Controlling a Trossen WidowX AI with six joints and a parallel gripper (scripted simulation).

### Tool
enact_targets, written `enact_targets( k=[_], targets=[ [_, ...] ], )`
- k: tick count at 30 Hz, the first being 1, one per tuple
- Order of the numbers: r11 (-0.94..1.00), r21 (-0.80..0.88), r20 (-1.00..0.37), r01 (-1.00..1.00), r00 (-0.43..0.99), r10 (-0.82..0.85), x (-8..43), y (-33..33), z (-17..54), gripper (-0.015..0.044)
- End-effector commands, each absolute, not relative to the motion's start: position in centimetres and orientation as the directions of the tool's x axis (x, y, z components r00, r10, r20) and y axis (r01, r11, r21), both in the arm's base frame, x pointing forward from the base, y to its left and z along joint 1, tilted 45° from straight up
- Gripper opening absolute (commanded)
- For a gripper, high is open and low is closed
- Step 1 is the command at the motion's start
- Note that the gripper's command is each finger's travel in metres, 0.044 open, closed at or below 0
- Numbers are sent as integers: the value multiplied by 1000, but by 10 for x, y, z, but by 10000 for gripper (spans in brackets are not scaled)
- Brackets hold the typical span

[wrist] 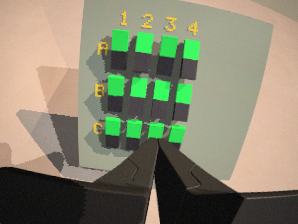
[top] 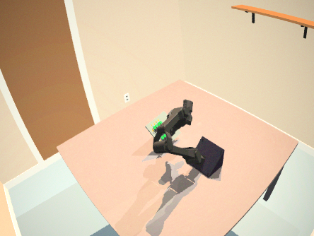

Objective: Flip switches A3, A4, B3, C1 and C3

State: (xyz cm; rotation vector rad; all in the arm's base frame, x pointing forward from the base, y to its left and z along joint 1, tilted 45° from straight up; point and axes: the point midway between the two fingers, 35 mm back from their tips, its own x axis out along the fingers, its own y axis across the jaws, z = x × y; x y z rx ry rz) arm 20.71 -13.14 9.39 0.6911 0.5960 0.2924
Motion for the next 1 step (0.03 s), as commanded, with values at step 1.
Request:
enact_targets(
  k=[1],
  targets=[
    [732, 680, -413, -55, 795, 444, 211, -134, 103, 0]
  ],
)
